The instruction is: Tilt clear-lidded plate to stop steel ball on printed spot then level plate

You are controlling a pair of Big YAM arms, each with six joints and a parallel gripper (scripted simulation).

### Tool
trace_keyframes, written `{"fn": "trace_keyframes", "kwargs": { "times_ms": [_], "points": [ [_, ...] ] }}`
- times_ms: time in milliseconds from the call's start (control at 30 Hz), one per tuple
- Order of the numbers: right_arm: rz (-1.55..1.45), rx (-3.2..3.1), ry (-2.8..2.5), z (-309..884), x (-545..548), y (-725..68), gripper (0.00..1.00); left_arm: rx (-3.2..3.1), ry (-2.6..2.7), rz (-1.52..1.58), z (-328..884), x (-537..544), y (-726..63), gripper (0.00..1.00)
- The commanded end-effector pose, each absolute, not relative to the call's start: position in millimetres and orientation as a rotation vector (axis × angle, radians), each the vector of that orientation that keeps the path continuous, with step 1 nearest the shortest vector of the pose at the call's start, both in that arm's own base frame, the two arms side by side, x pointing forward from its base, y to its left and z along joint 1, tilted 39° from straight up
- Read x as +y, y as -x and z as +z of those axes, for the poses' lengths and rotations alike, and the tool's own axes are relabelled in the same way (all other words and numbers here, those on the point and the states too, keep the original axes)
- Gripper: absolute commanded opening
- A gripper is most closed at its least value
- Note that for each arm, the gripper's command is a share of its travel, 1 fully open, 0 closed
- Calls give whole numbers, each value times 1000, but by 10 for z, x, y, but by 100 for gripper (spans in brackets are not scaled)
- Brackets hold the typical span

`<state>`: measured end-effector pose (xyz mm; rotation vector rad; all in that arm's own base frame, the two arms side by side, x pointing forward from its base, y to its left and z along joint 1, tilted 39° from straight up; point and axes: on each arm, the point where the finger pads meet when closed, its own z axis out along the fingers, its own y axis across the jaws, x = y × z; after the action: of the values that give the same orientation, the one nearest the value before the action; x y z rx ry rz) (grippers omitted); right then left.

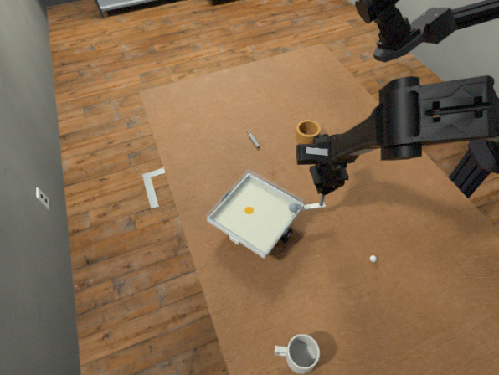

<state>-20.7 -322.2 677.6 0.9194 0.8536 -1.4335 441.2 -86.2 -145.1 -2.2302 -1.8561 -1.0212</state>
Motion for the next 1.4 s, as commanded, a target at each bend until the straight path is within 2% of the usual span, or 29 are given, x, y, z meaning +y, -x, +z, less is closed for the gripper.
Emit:
{"fn": "trace_keyframes", "kwargs": {
  "times_ms": [0,1367],
  "points": [
    [-1462,827,-891,6992,-3161,237,100,-1853,2267,-1027,-1420,-1071,-4440,0],
    [-1462,827,-891,6992,-3161,237,100,-1870,2246,-1051,-1294,-849,-4489,0]
  ]
}}
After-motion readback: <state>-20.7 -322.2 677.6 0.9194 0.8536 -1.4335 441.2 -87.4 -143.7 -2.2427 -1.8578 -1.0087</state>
